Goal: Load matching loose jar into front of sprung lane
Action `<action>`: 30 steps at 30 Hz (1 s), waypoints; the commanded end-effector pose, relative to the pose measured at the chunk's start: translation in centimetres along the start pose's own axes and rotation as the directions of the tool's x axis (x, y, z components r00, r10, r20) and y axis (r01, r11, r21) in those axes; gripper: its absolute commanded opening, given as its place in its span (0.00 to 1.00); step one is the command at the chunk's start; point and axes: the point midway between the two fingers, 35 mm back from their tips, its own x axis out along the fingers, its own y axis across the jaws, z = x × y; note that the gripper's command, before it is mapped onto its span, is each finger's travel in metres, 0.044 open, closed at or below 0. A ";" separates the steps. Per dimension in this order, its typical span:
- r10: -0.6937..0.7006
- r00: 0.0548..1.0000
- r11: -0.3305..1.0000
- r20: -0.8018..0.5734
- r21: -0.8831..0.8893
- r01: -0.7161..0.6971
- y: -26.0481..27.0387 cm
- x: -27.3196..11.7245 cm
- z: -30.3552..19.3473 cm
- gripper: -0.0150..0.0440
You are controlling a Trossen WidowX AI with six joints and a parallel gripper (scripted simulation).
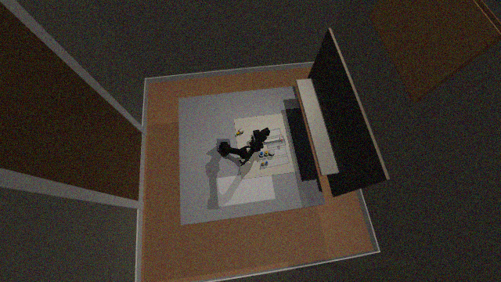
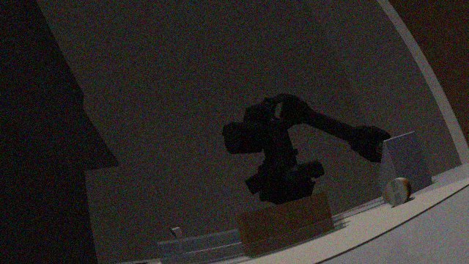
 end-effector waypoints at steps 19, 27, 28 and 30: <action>0.000 1.000 1.000 0.003 0.005 0.000 0.0 0.0 0.0 0.70; 0.000 1.000 1.000 0.003 0.005 0.000 0.0 -0.3 0.0 0.75; 0.000 1.000 1.000 0.003 0.005 0.000 0.0 -0.5 0.0 0.75; 0.001 1.000 1.000 0.003 0.005 -0.001 0.0 -1.2 0.0 0.75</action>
